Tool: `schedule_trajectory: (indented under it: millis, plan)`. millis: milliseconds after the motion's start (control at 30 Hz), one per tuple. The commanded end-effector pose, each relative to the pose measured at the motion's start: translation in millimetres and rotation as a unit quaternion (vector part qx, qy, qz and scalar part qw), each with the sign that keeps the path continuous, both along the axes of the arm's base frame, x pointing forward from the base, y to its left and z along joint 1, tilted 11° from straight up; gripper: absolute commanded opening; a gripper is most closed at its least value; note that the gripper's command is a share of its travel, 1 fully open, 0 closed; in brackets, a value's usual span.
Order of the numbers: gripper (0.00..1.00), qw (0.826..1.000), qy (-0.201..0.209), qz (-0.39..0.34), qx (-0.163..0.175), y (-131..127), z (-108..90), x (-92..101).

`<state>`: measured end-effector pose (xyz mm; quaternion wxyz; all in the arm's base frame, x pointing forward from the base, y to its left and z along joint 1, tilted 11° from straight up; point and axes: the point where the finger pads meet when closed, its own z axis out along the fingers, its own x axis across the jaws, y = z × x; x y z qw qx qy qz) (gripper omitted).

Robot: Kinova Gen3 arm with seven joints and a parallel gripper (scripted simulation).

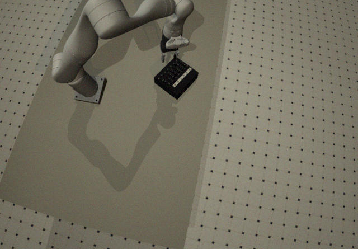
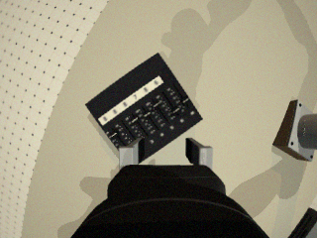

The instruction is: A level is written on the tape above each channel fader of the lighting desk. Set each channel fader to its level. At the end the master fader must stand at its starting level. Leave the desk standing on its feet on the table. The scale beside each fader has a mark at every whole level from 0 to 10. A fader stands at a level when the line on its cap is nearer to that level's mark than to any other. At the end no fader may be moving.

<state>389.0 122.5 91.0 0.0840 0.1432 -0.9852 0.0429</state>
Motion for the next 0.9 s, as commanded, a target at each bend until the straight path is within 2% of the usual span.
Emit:
schedule_trajectory:
  millis: [0, 67, 200, 533, 867]
  plan:
    - [1.00, 0.999, 0.026, 0.031, 0.015, -3.4, -12.2, -9.7]
    - [1.00, 0.999, 0.026, 0.031, 0.015, -3.4, -12.2, -9.7]
    - [1.00, 0.992, 0.054, 0.101, 0.047, 3.7, -22.8, -23.4]
    - [1.00, 0.960, 0.096, 0.232, 0.120, 20.3, -37.4, -50.1]
    - [1.00, 0.947, 0.105, 0.270, 0.143, 25.9, -40.1, -57.9]
